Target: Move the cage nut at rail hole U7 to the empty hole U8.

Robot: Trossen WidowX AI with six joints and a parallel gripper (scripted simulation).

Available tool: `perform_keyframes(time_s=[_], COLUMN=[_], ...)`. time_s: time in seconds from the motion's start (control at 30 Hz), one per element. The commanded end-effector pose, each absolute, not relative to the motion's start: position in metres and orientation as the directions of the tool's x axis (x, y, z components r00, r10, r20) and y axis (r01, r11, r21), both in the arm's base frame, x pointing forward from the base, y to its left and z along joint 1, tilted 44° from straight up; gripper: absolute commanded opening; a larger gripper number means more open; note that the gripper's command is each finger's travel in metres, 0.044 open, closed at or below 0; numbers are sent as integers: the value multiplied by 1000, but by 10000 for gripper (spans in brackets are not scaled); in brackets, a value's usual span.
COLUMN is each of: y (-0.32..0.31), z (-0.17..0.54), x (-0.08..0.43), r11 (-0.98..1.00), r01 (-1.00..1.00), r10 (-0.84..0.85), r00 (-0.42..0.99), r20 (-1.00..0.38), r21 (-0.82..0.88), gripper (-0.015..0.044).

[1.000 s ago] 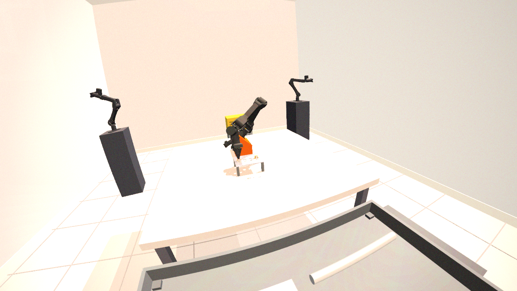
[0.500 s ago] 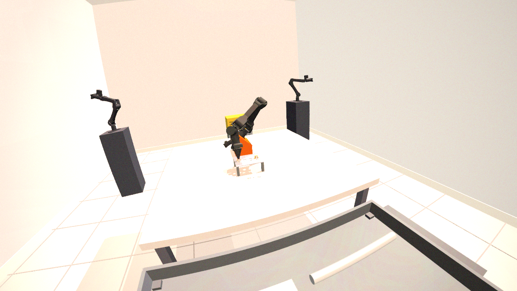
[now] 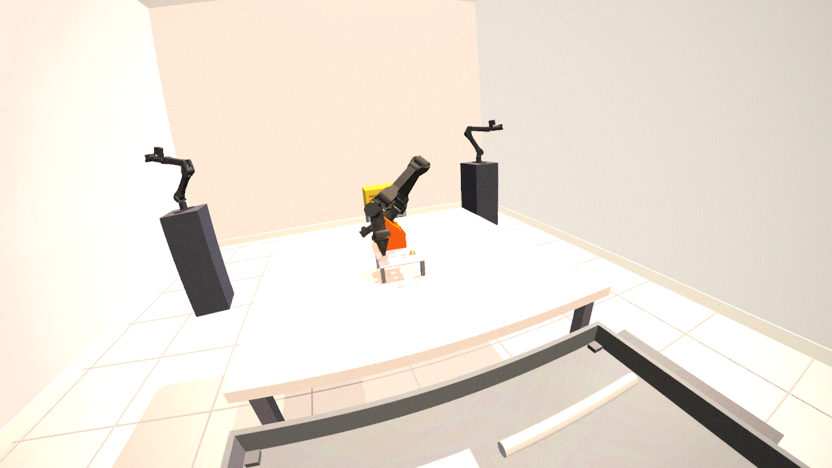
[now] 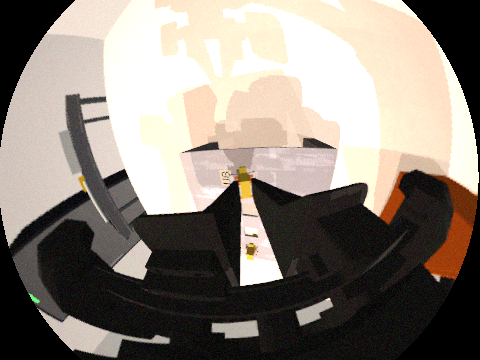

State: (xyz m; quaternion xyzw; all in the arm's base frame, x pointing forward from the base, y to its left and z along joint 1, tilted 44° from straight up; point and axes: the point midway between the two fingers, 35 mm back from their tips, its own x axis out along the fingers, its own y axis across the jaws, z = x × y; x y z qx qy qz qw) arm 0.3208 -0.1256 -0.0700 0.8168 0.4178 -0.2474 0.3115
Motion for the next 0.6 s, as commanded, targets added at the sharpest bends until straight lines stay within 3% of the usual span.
perform_keyframes(time_s=[0.0, 0.57], y=[-123, -123], z=[-71, -71], x=[318, 318], r11=[-466, -471], r01=[832, 828], r10=[529, 525], r00=[534, 541], r20=[-660, -657], r21=[299, 305], gripper=[26, 26])
